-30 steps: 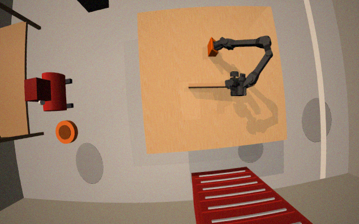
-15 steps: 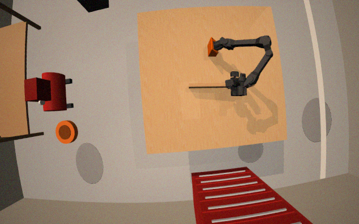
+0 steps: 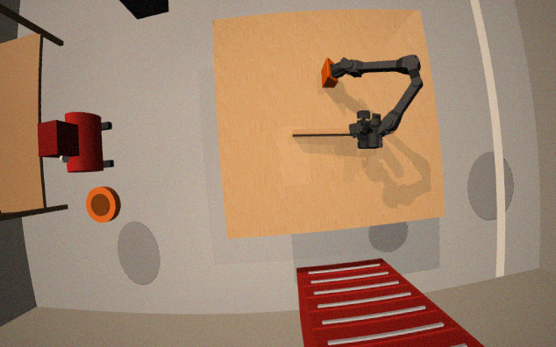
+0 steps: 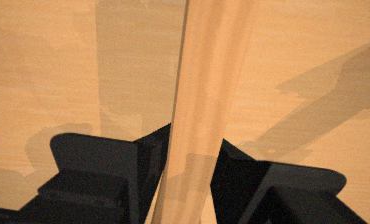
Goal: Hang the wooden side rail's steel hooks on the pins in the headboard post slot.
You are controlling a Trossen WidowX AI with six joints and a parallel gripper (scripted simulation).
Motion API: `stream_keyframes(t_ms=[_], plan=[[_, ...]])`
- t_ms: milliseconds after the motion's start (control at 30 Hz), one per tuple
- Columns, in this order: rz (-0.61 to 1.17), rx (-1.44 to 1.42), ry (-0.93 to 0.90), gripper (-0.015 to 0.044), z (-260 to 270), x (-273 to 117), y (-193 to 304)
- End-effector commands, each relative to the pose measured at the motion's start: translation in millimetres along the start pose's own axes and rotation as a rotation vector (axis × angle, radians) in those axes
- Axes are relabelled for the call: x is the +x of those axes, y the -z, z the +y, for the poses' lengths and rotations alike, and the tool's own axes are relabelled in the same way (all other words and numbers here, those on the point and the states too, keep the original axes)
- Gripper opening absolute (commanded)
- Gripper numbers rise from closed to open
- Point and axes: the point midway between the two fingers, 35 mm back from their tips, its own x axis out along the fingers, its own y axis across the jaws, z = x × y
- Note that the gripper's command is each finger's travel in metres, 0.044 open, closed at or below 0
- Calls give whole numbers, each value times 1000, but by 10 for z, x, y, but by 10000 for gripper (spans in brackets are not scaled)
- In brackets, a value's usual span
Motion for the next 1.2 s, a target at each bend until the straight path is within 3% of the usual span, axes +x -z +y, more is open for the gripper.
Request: stream_keyframes(t_ms=[0, 1167], plan=[[1, -3, -12, 0, 9, -33, 26], [2, -3, -12, 0, 9, 25, 27]])
